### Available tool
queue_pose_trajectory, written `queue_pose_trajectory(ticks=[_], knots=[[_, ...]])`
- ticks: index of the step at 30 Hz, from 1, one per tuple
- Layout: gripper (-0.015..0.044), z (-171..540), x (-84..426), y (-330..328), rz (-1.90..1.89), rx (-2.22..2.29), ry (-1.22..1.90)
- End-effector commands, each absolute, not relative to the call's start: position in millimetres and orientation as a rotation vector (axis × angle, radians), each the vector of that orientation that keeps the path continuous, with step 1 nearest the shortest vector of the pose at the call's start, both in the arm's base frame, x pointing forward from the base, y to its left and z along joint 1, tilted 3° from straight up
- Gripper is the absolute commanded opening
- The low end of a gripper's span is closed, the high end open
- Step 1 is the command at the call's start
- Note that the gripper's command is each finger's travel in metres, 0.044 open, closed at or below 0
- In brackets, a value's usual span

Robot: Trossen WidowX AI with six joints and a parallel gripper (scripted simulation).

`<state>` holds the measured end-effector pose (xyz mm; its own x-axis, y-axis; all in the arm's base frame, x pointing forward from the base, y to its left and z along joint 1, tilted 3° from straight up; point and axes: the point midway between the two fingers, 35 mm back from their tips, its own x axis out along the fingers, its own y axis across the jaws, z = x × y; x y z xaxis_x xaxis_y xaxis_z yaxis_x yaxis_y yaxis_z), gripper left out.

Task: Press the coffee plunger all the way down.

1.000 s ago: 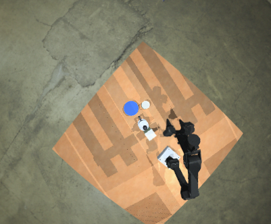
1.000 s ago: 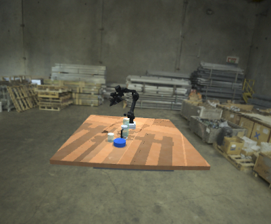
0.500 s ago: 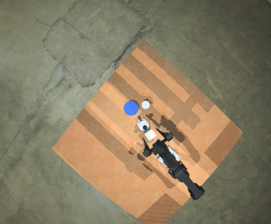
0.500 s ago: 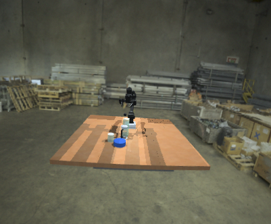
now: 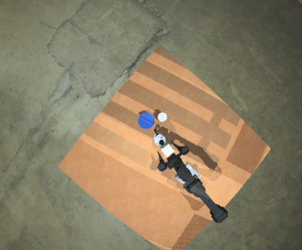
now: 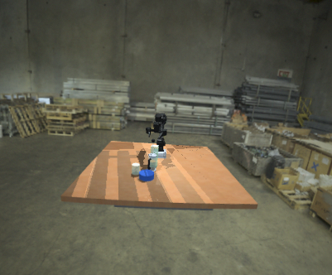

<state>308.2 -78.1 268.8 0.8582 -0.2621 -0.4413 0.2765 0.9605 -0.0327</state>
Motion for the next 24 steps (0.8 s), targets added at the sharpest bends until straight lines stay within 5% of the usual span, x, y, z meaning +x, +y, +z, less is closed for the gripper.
queue_pose_trajectory(ticks=[1, 21, 24], knots=[[0.044, 264.9, 312.9, -80.1, -0.286, 0.028, 0.463], [0.044, 251.7, 337.9, -87.6, -0.285, 0.028, 0.461], [0.0361, 251.7, 337.9, -87.6, -0.285, 0.028, 0.461]])
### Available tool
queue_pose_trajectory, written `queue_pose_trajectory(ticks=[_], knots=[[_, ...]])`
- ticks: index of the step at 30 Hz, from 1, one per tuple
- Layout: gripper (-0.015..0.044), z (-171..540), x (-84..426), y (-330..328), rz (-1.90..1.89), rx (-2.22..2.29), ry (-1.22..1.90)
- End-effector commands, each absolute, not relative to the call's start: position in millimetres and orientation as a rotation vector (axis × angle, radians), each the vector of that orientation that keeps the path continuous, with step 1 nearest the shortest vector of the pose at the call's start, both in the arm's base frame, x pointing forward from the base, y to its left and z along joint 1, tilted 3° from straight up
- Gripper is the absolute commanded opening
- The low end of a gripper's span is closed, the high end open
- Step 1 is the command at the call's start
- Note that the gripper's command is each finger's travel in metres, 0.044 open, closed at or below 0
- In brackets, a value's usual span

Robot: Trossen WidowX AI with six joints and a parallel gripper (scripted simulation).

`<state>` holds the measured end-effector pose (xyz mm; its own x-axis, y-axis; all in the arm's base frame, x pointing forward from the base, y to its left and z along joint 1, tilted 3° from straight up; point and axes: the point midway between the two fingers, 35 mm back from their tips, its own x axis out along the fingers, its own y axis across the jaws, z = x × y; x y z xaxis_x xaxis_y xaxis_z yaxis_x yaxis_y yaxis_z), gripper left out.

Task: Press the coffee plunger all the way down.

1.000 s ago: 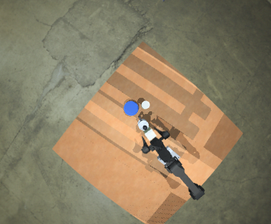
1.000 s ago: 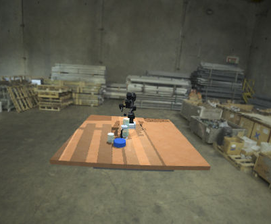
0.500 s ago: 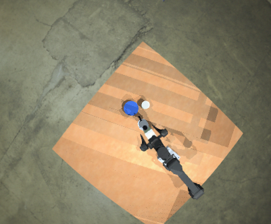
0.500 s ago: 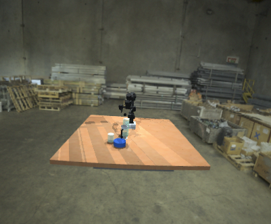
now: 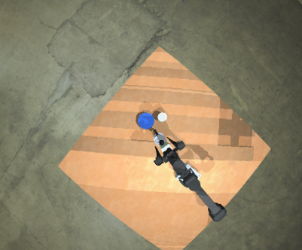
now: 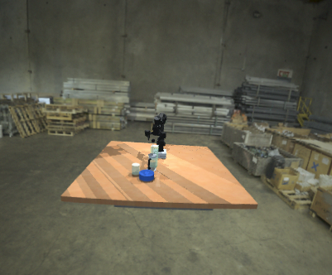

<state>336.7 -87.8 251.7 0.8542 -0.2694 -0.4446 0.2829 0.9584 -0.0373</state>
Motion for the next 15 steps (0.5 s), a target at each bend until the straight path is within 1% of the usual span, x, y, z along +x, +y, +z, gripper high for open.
queue_pose_trajectory(ticks=[1, 8, 12, 15], knots=[[0.0335, 251.7, 337.9, -87.6, -0.285, 0.028, 0.461], [0.0151, 251.7, 337.9, -87.6, -0.285, 0.028, 0.461], [0.0125, 251.7, 337.9, -87.6, -0.285, 0.028, 0.461], [0.0123, 251.7, 337.9, -87.6, -0.285, 0.028, 0.461]])
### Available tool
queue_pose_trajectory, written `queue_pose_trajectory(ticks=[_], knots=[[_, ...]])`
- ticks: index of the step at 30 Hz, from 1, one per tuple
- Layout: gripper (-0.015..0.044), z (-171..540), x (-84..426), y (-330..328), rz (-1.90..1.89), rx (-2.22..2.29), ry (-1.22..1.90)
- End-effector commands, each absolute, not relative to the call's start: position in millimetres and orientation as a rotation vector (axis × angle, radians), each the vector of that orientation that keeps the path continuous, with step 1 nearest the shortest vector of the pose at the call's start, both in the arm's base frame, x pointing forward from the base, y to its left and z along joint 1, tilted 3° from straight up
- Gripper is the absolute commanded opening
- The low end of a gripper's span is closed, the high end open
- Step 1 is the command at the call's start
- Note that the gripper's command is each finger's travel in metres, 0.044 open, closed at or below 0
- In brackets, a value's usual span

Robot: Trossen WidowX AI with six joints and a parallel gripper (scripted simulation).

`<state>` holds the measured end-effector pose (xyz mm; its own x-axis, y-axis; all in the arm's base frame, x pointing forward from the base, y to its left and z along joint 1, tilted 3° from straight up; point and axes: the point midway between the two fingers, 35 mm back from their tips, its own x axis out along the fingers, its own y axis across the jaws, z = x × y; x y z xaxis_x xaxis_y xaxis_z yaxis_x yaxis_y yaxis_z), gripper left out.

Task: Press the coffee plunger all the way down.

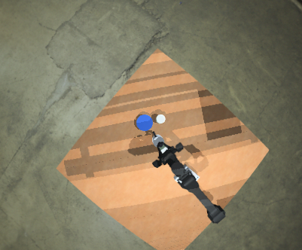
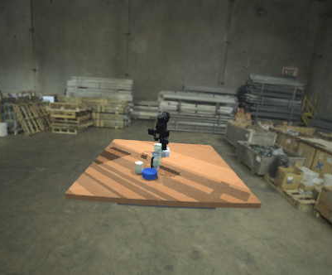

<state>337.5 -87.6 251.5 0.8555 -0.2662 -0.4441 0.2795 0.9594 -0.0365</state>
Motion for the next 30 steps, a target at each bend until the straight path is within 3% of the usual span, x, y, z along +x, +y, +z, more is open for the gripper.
queue_pose_trajectory(ticks=[1, 30], knots=[[0.0123, 251.7, 337.9, -87.6, -0.285, 0.028, 0.461], [0.0123, 212.1, 347.5, -91.6, -0.285, 0.027, 0.46]])
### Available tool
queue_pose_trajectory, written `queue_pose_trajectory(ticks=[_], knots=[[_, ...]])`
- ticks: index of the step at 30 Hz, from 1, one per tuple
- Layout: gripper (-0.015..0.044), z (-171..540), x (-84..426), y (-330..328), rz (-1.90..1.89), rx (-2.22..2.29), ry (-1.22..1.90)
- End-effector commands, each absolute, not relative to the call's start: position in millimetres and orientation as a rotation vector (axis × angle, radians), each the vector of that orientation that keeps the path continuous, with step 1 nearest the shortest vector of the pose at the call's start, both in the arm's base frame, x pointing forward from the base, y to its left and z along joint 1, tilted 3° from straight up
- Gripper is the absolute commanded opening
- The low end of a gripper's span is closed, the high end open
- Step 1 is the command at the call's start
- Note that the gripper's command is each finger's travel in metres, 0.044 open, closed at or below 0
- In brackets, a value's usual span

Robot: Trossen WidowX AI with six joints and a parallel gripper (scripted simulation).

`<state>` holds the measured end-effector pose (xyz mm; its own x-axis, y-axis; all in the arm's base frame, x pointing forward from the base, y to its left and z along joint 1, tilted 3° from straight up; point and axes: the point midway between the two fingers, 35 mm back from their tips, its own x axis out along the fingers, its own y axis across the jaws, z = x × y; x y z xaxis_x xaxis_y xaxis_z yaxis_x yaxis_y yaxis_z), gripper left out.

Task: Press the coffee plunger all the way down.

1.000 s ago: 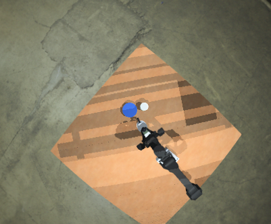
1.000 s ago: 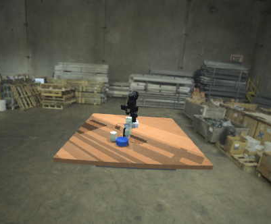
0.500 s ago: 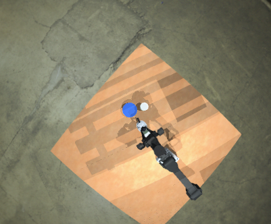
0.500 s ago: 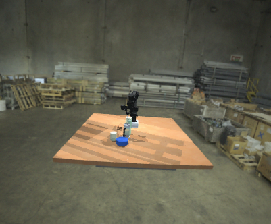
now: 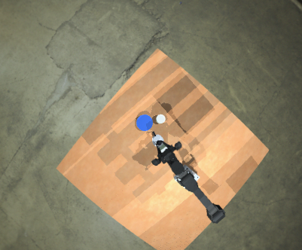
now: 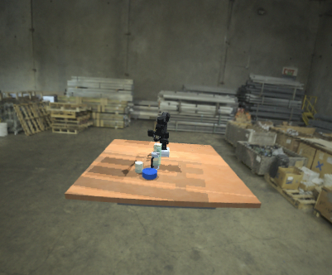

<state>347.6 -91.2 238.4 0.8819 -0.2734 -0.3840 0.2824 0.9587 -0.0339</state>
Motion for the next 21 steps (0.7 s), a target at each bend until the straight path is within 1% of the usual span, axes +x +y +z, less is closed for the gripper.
queue_pose_trajectory(ticks=[1, 21], knots=[[0.0123, 210.5, 347.8, -91.7, -0.285, 0.027, 0.46], [0.0123, 177.8, 353.4, -94.8, -0.285, 0.027, 0.46]])
